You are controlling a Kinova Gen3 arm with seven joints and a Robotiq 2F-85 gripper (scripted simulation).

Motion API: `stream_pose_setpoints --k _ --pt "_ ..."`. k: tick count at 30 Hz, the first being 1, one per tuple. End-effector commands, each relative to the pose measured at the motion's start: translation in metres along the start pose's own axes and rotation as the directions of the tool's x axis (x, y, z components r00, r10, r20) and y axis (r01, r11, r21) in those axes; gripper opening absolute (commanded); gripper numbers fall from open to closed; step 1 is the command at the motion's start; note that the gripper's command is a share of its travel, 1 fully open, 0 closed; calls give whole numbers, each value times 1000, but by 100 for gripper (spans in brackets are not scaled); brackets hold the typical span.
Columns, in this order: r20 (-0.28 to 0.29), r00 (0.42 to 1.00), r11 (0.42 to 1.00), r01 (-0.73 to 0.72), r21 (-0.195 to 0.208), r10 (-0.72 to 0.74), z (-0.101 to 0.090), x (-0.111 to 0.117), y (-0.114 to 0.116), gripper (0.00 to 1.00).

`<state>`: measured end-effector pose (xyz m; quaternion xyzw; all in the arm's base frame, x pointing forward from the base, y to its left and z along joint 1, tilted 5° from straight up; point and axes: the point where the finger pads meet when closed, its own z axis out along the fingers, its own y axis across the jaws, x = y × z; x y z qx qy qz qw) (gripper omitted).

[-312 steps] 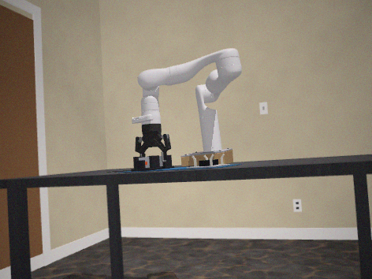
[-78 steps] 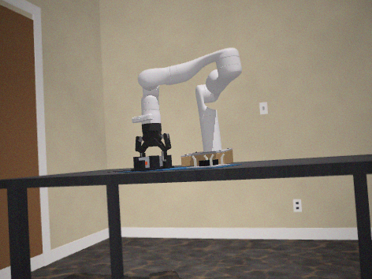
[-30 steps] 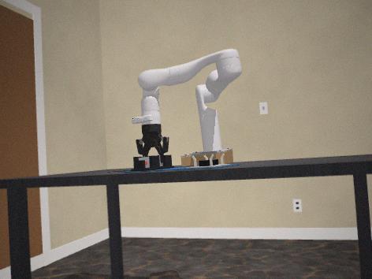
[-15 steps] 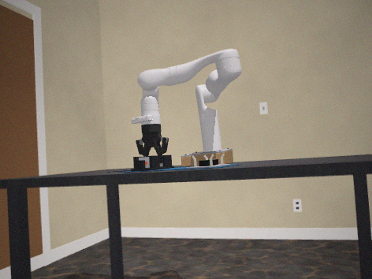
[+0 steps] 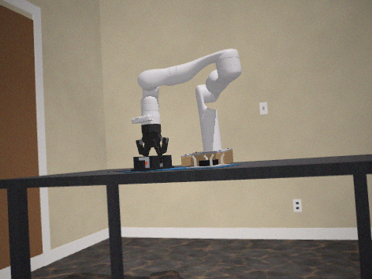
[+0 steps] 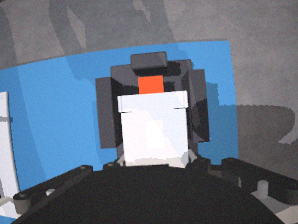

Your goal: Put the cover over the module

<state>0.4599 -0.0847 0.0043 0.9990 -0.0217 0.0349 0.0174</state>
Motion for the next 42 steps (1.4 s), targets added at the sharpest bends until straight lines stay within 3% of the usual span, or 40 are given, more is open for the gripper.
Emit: stream_pose_setpoints --k 1,15,25,33,42 --pt "-2 1000 1000 0 1 0 -1 0 0 0" --pt "-2 1000 1000 0 1 0 -1 0 0 0" --pt "-2 1000 1000 0 1 0 -31 0 0 0" --pt "3 1000 1000 6 0 -6 -29 -1 0 0" --pt "3 1000 1000 6 0 -6 -56 -2 0 0"
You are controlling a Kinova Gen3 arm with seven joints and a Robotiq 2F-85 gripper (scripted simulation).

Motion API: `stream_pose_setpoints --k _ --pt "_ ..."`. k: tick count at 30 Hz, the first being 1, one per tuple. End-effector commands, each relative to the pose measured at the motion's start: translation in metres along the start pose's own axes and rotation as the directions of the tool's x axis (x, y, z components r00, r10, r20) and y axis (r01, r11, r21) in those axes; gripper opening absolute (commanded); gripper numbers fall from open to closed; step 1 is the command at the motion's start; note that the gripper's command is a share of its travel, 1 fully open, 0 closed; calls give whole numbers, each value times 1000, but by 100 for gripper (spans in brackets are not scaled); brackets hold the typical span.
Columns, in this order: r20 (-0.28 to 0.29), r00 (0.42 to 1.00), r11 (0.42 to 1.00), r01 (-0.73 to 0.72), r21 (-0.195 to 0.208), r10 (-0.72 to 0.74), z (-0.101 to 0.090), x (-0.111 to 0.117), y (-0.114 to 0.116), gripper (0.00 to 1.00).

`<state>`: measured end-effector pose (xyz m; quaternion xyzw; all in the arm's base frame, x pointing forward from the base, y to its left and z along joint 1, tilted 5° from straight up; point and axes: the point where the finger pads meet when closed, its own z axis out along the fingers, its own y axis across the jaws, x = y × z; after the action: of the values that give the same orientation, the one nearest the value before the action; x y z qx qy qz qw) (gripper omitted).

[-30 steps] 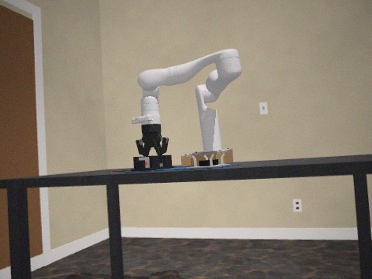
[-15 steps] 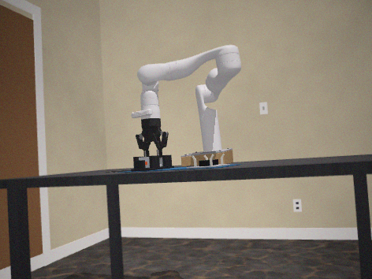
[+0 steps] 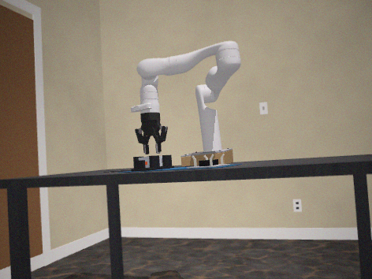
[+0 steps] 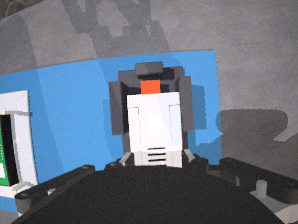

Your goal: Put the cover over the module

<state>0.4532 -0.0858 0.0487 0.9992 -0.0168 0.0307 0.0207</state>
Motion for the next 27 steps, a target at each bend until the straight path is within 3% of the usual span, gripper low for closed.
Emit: stream_pose_setpoints --k 1,27 --pt "-5 1000 1000 -4 6 5 -11 2 -3 0" --pt "-7 1000 1000 2 2 -2 -8 2 0 0"
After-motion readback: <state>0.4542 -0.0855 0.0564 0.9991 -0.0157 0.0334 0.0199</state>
